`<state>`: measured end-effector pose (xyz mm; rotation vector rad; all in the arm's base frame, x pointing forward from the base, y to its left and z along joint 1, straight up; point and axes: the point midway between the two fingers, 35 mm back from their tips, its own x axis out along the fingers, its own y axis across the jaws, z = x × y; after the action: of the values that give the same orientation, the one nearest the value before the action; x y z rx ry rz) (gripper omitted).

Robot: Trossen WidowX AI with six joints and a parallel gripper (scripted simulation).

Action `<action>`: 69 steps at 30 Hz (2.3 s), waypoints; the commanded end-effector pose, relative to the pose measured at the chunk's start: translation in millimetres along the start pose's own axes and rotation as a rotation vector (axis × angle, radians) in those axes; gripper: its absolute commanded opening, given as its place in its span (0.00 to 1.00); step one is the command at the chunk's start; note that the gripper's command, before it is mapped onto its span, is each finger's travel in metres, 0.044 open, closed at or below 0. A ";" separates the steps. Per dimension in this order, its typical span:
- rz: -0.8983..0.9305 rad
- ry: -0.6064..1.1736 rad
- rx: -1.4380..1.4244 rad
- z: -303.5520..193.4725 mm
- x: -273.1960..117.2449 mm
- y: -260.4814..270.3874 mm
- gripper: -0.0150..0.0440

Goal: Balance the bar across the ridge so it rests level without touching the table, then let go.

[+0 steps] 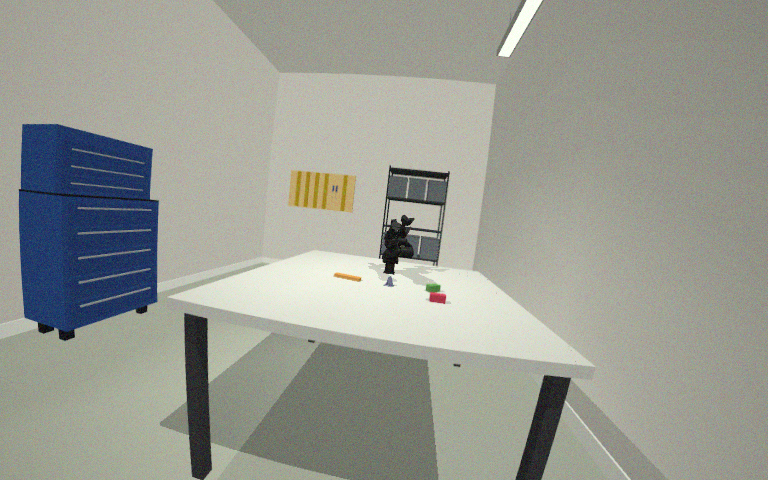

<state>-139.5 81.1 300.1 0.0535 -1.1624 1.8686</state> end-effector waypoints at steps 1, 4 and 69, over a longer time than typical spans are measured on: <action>0.003 -0.003 -0.001 0.9 0.1 0.4 0.89; 0.039 -0.048 -0.016 12.9 1.0 5.5 0.79; 0.738 -1.574 -0.447 251.4 -253.3 67.9 0.79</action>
<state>-154.2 -262.7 285.9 1.0221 -2.8124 2.0497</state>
